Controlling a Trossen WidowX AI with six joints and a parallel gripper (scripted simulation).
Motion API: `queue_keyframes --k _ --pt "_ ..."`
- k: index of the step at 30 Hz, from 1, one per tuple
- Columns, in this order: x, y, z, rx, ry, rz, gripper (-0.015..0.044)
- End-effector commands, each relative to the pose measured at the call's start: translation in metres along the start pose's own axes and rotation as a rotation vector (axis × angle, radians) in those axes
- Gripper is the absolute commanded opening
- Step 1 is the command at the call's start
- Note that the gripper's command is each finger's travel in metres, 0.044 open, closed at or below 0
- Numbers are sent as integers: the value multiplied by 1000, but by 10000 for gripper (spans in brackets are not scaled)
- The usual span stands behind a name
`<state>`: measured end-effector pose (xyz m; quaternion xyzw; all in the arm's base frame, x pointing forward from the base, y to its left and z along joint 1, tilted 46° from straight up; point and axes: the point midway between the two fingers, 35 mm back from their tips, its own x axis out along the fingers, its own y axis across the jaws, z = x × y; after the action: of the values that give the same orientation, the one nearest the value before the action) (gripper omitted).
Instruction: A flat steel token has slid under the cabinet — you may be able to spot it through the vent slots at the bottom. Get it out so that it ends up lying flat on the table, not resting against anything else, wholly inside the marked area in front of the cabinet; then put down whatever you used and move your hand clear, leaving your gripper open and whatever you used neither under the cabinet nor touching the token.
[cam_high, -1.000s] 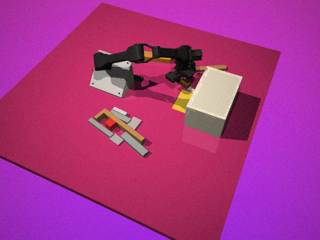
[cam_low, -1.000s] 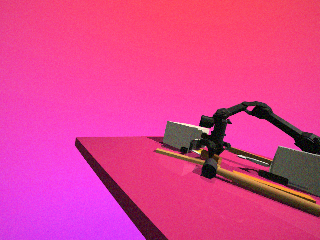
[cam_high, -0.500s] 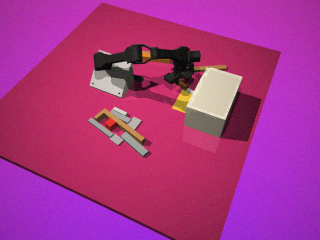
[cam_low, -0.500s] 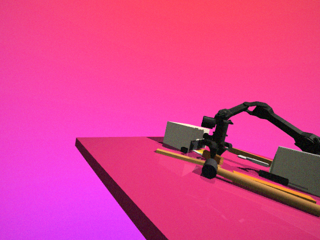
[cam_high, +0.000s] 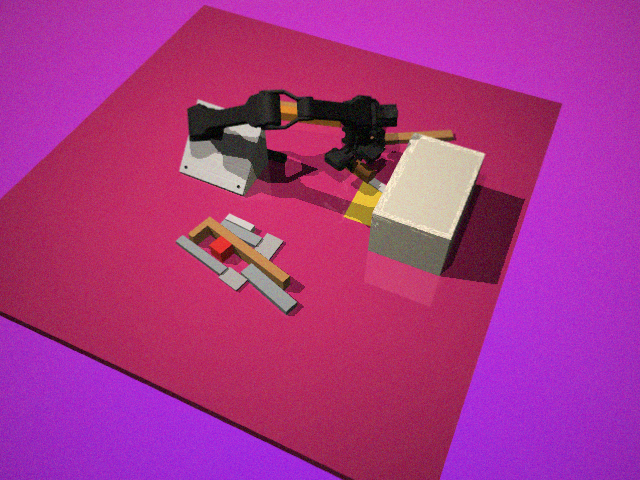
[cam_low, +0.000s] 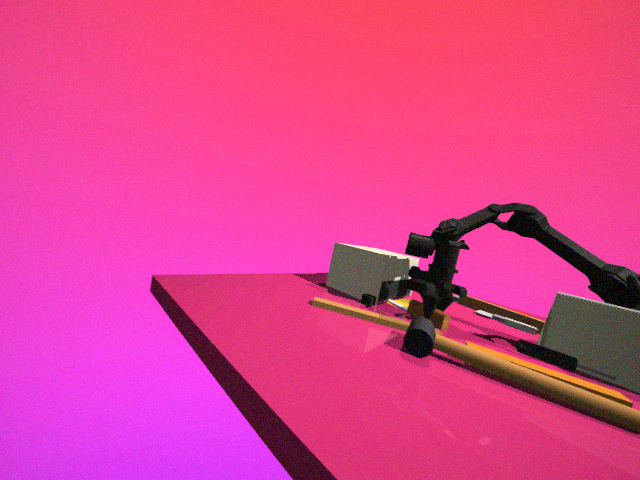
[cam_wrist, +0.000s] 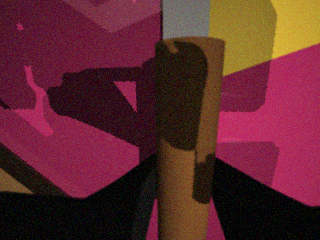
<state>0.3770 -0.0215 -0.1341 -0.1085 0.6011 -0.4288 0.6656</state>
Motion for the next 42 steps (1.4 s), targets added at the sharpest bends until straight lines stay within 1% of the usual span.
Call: queue_keyframes --k 1,31,42 --pt "1 -8 2 8 1 -5 0" --pt "1 -33 2 7 1 -7 0" --pt "1 -33 -1 7 1 -6 0"
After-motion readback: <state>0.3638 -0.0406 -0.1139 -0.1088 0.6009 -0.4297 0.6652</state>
